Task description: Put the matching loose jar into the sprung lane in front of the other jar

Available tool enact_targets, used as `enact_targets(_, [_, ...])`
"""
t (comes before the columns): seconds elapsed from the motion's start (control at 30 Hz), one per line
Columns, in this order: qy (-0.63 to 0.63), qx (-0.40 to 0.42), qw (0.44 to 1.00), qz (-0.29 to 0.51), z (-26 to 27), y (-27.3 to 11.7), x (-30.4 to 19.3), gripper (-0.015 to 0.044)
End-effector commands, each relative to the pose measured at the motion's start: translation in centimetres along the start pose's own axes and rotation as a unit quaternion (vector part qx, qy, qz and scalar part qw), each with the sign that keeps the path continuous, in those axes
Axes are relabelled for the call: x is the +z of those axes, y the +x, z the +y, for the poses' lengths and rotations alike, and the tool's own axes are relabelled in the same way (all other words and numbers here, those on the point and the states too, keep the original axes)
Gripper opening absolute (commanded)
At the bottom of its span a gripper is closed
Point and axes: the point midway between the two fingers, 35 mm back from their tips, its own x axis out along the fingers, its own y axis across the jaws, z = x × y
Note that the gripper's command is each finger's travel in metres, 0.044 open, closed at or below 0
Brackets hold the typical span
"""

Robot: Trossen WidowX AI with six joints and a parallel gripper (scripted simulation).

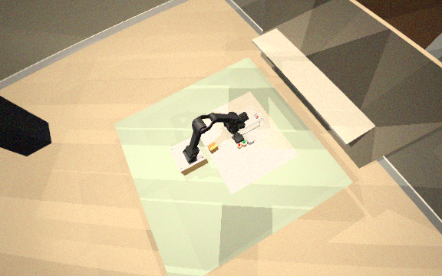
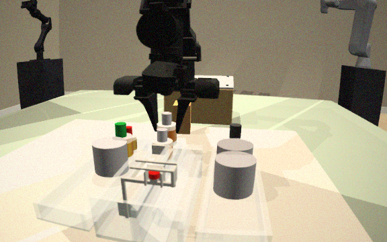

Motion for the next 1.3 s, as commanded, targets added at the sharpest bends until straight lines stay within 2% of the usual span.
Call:
enact_targets(0.0, [-0.001, 0.003, 1.000, -0.014, 0.11, -0.24, 0.84, 0.0000])
enact_targets(1.27, [-0.001, 0.003, 1.000, -0.015, 0.11, -0.27, 1.35, 0.0000])
